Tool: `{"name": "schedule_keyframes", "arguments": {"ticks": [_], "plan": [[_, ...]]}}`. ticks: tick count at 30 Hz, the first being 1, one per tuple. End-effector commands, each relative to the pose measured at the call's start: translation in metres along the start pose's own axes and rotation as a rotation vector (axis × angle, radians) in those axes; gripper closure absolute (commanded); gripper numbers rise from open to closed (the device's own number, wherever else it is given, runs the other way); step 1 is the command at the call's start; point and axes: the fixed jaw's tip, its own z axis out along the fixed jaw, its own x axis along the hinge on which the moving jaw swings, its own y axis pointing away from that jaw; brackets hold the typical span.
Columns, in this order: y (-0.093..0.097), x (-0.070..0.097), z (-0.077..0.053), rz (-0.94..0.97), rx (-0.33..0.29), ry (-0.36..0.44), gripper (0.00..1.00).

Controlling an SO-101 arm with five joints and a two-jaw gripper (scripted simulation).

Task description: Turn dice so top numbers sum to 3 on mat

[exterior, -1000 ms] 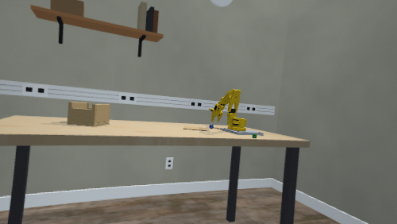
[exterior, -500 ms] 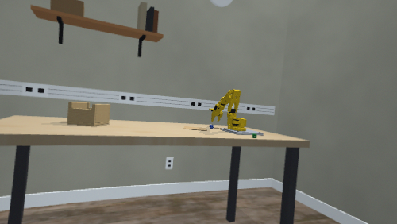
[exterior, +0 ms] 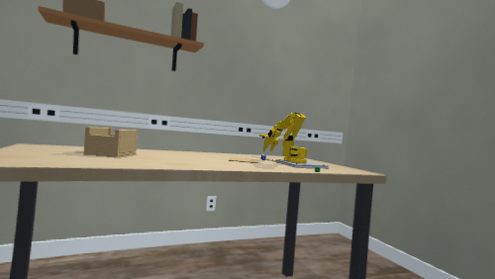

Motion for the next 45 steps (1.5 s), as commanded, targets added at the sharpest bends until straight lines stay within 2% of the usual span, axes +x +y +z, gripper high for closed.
{"name": "schedule_keyframes", "arguments": {"ticks": [1,6,10,32,33,45], "plan": [[0.013,0.016,-0.015,-0.046,-0.040,-0.007,0.72],[0.024,0.031,-0.020,-0.101,-0.080,-0.008,0.72],[0.028,0.037,-0.021,-0.120,-0.093,-0.009,0.72],[0.028,0.037,-0.021,-0.122,-0.094,-0.009,0.72],[0.030,0.042,-0.021,-0.136,-0.101,0.017,0.72],[0.030,0.042,-0.021,-0.136,-0.101,0.017,0.72]]}}
